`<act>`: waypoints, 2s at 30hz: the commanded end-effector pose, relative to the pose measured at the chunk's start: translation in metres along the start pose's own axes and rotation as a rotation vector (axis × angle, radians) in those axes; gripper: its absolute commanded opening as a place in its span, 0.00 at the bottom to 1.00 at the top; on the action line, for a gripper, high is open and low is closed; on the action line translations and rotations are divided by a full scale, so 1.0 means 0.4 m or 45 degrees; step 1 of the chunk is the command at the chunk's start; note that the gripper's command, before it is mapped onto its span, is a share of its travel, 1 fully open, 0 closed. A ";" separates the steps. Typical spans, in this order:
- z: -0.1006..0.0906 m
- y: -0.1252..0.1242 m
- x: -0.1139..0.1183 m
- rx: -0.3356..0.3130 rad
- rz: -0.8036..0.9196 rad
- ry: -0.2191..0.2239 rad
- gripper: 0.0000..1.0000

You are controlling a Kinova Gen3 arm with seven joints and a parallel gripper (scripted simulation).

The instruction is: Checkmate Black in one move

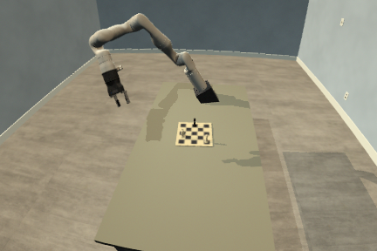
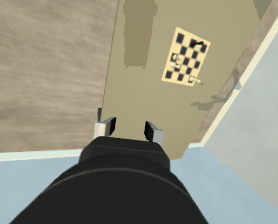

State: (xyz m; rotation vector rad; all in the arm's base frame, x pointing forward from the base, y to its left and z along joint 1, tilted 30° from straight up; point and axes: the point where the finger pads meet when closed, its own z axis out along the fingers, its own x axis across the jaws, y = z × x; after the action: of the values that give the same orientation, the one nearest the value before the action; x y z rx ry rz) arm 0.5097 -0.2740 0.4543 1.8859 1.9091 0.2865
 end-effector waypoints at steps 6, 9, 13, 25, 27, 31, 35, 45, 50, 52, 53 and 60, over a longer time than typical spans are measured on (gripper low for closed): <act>-0.003 0.002 0.001 -0.003 -0.001 -0.001 1.00; -0.003 0.002 0.001 -0.003 -0.001 -0.001 1.00; -0.003 0.002 0.001 -0.003 -0.001 -0.001 1.00; 0.016 -0.012 0.000 0.015 0.044 0.012 1.00; 0.031 -0.023 0.000 0.031 0.082 0.022 1.00; 0.078 -0.061 -0.002 0.080 0.202 0.051 1.00; 0.109 -0.086 -0.002 0.115 0.284 0.070 1.00; 0.300 -0.273 0.011 0.375 0.888 0.160 1.00; 0.375 -0.361 0.024 0.507 1.181 0.178 1.00; 0.392 -0.383 0.028 0.541 1.254 0.180 1.00; 0.409 -0.404 0.032 0.574 1.328 0.180 1.00; 0.503 -0.537 0.061 0.794 1.795 0.160 1.00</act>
State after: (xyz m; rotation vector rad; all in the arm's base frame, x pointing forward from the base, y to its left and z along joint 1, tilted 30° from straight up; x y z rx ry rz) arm 0.4207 -0.2884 0.2042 3.3324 0.4641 0.2577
